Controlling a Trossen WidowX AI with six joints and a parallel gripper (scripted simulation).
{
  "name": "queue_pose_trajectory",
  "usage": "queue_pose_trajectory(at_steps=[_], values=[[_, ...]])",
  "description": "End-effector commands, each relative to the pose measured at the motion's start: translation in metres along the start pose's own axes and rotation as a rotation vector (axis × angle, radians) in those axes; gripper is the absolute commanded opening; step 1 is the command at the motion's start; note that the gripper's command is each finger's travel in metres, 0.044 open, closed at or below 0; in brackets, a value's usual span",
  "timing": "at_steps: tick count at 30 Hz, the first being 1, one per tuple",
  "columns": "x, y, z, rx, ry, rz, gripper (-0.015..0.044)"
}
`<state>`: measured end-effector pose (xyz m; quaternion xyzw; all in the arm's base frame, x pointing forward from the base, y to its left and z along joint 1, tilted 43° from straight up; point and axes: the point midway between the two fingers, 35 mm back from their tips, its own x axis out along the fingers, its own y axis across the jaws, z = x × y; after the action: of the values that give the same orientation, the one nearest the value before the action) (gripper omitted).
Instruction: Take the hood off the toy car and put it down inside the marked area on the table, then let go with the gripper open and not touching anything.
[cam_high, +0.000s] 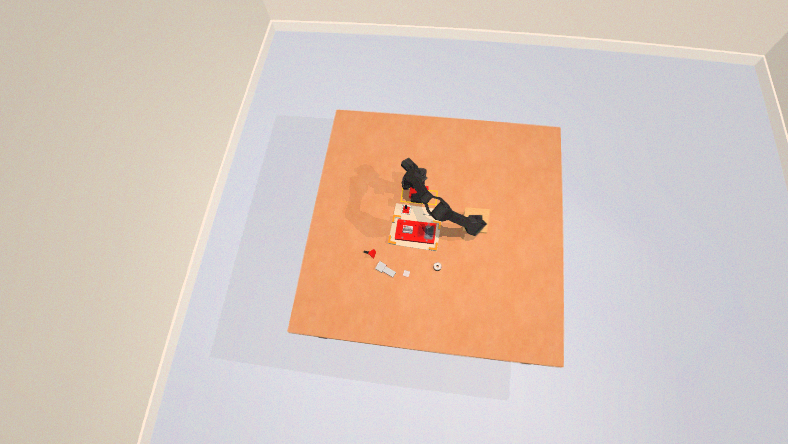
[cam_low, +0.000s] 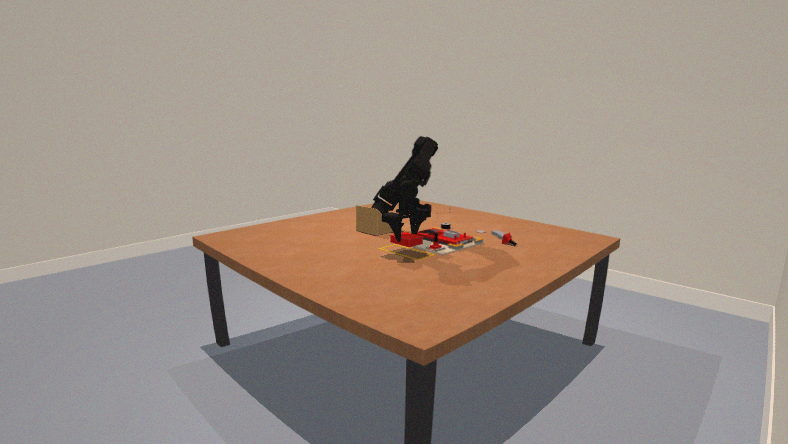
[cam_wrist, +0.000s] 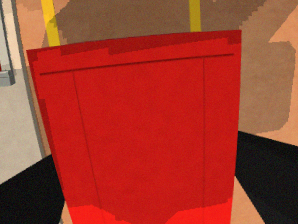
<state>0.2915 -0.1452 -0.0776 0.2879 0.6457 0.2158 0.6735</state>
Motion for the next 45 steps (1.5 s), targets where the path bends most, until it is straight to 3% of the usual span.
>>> queue_pose_trajectory(at_steps=[1, 45], values=[[0.005, 0.001, -0.001, 0.007, -0.001, 0.006, 0.0], [0.027, 0.002, -0.002, 0.006, -0.001, 0.008, 0.0]])
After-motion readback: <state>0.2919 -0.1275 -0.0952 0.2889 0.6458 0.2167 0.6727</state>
